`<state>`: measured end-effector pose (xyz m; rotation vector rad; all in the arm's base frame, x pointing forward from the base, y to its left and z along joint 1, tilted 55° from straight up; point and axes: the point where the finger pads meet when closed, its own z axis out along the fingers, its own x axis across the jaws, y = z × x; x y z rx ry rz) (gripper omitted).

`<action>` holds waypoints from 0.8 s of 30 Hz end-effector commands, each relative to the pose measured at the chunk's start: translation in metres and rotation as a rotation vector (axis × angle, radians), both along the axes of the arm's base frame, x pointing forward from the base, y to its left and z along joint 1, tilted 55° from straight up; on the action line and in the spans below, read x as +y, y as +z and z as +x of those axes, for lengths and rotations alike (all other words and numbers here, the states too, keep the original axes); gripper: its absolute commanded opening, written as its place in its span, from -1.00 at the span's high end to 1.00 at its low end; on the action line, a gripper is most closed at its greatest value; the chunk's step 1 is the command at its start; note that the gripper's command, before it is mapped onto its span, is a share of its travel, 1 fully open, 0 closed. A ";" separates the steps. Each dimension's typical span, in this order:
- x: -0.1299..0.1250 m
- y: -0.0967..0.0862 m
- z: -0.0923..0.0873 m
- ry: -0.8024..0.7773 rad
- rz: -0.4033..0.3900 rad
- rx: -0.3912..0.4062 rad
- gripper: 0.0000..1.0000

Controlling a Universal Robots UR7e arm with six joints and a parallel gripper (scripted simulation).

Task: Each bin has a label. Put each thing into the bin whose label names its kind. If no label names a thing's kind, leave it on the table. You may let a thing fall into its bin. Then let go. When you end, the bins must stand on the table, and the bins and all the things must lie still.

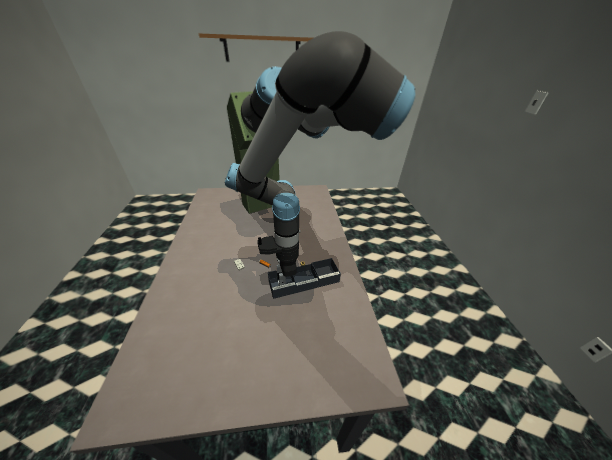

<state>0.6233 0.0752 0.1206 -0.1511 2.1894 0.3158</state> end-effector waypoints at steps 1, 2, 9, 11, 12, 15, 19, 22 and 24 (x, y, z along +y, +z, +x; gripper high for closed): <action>0.000 0.001 0.000 0.000 0.000 -0.001 -0.24; 0.000 0.001 0.000 0.000 0.000 -0.001 -0.24; -0.002 0.005 -0.006 0.000 0.000 -0.001 -0.24; -0.003 0.007 -0.008 0.000 0.000 -0.001 -0.24; -0.003 0.007 -0.008 0.000 0.000 -0.001 -0.24; -0.004 0.008 -0.010 0.000 0.000 -0.001 -0.24; -0.005 0.011 -0.014 0.000 0.000 -0.001 -0.24; -0.006 0.013 -0.017 0.000 0.000 -0.001 -0.24; -0.007 0.015 -0.019 0.000 0.000 -0.001 -0.24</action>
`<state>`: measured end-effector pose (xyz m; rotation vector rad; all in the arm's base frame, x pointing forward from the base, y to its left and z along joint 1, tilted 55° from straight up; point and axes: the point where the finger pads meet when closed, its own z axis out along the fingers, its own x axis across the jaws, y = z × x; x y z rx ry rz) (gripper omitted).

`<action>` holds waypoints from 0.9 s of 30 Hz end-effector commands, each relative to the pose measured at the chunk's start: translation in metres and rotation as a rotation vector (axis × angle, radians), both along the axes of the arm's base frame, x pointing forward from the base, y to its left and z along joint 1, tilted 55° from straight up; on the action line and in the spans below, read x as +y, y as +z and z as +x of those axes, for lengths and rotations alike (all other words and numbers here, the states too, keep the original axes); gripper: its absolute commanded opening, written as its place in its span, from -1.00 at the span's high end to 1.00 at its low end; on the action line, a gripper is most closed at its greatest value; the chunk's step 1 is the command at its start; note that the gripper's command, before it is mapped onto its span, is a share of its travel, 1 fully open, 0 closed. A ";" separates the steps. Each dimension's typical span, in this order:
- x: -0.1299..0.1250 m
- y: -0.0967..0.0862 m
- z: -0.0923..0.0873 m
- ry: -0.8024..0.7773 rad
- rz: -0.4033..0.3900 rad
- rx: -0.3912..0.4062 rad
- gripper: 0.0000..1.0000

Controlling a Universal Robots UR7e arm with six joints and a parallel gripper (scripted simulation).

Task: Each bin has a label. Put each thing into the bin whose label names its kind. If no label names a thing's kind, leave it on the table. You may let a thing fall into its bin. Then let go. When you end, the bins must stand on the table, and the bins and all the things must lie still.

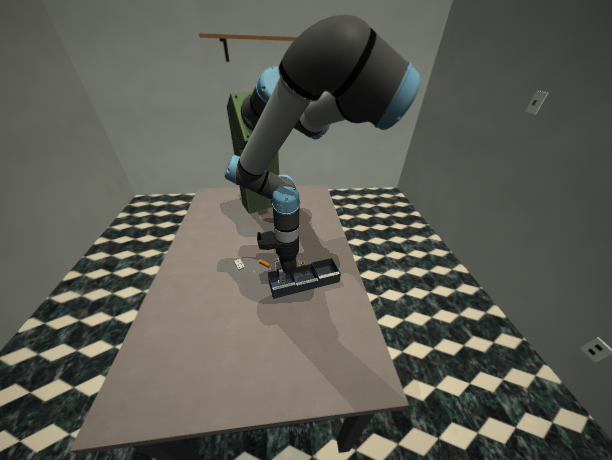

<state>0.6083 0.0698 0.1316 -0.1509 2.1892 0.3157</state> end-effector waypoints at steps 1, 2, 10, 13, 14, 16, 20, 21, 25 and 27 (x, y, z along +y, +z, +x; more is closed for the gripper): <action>-0.002 0.005 -0.006 0.000 0.000 -0.001 -0.24; -0.002 0.005 -0.007 0.000 0.000 -0.001 -0.24; -0.009 0.018 -0.024 0.000 0.000 -0.001 -0.24; -0.009 0.019 -0.025 0.000 0.000 -0.001 -0.24; -0.009 0.019 -0.025 0.000 0.000 -0.001 -0.24; -0.009 0.019 -0.025 0.000 0.000 -0.001 -0.24; -0.009 0.019 -0.025 0.000 0.000 -0.001 -0.24; -0.009 0.019 -0.025 0.000 0.000 -0.001 -0.24; -0.007 0.006 -0.036 -0.057 0.077 0.027 -0.24; -0.004 -0.006 -0.047 -0.103 0.139 0.049 -0.24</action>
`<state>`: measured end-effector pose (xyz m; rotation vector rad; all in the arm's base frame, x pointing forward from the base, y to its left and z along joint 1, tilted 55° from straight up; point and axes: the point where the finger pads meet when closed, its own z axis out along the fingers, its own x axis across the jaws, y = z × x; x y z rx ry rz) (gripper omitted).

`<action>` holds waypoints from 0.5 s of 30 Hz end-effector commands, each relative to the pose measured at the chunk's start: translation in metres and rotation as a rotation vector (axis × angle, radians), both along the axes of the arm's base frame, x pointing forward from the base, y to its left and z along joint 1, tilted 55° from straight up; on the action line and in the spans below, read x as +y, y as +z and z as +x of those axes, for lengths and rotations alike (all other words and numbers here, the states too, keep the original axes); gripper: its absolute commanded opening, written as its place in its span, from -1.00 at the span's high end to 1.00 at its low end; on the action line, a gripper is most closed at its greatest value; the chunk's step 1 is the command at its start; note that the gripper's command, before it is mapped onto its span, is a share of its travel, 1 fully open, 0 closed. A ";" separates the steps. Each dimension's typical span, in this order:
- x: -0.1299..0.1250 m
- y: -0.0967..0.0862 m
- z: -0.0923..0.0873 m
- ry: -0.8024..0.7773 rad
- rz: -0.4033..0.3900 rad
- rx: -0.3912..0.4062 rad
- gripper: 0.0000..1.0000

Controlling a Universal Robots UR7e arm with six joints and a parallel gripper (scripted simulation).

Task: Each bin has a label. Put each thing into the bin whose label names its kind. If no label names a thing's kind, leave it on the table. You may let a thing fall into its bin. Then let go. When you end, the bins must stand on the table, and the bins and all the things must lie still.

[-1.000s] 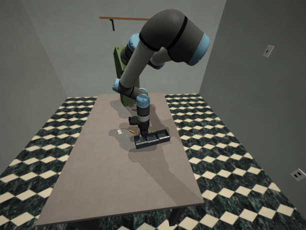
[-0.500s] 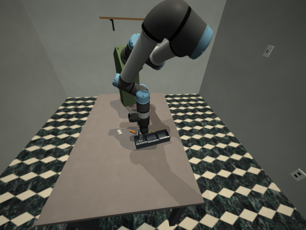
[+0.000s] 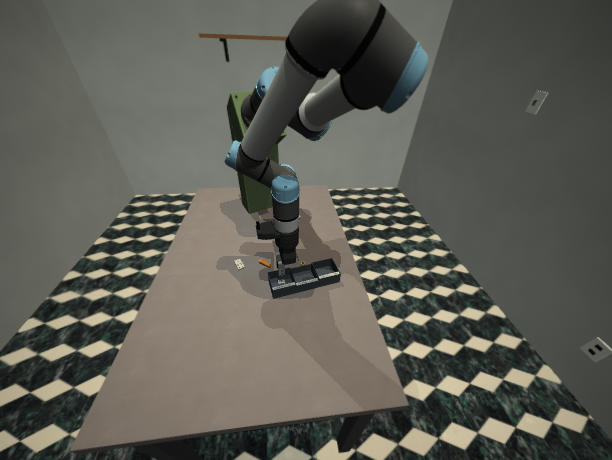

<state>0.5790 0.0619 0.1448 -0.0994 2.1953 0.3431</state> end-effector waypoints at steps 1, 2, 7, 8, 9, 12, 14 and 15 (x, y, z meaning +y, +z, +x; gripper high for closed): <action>0.005 -0.025 -0.023 -0.090 0.121 0.043 -0.24; 0.006 -0.032 -0.028 -0.106 0.143 0.052 -0.24; 0.012 -0.062 -0.056 -0.183 0.252 0.098 -0.24; 0.013 -0.069 -0.061 -0.198 0.273 0.108 -0.24; 0.014 -0.075 -0.067 -0.214 0.295 0.118 -0.24; 0.015 -0.079 -0.071 -0.244 0.338 0.139 -0.24; 0.015 -0.079 -0.071 -0.290 0.400 0.166 -0.24; 0.015 -0.079 -0.071 -0.300 0.415 0.174 -0.24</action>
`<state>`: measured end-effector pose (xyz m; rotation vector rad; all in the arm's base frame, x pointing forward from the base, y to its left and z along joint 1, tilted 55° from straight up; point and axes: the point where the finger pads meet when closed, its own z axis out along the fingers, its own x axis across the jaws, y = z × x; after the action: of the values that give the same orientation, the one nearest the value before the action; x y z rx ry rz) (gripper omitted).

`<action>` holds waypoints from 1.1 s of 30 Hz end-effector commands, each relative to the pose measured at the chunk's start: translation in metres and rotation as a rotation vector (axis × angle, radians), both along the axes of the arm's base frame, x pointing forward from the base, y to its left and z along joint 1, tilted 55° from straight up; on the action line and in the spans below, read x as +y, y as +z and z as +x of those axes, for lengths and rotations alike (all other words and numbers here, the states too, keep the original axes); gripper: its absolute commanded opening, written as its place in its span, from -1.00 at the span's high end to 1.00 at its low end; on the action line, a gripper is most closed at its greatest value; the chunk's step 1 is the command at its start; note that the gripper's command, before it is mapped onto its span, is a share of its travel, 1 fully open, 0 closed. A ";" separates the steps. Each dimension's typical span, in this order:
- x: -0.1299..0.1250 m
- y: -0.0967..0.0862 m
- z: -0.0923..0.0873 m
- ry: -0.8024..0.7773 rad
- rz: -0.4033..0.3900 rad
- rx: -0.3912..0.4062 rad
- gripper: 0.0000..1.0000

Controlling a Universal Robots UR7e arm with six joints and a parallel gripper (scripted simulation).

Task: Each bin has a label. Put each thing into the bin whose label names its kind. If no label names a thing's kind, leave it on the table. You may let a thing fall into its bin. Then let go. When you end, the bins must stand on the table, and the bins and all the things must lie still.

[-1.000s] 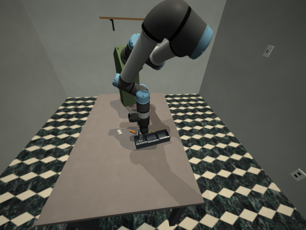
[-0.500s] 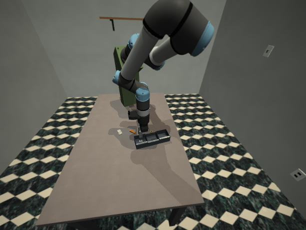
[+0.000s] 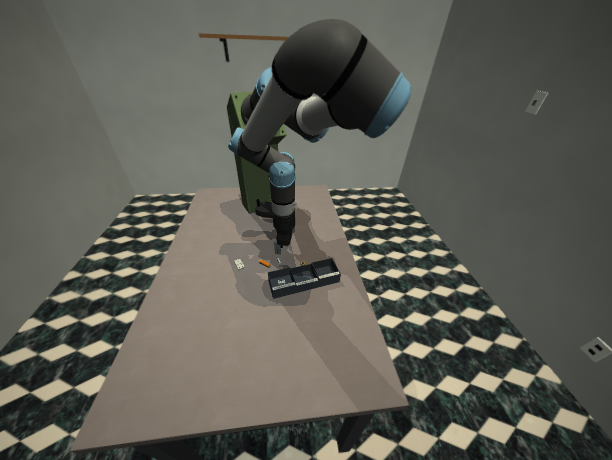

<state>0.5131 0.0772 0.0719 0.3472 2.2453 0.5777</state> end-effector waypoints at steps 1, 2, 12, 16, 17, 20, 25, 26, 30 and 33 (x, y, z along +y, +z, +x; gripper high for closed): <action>0.000 -0.006 -0.005 -0.098 0.118 0.032 -0.24; 0.000 -0.006 -0.005 -0.114 0.140 0.041 -0.24; 0.000 -0.006 -0.005 -0.274 0.356 0.121 -0.24; 0.000 -0.006 -0.005 -0.336 0.438 0.150 -0.24; 0.000 -0.006 -0.005 -0.347 0.452 0.155 -0.24; 0.000 -0.006 -0.005 -0.395 0.514 0.177 -0.24; 0.000 -0.006 -0.005 -0.479 0.619 0.213 -0.24; 0.000 -0.006 -0.005 -0.496 0.640 0.221 -0.24; 0.000 -0.006 -0.005 -0.565 0.722 0.247 -0.24; 0.000 -0.006 -0.005 -0.615 0.780 0.264 -0.24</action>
<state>0.5083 0.0770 0.0653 1.3559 1.9833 1.0328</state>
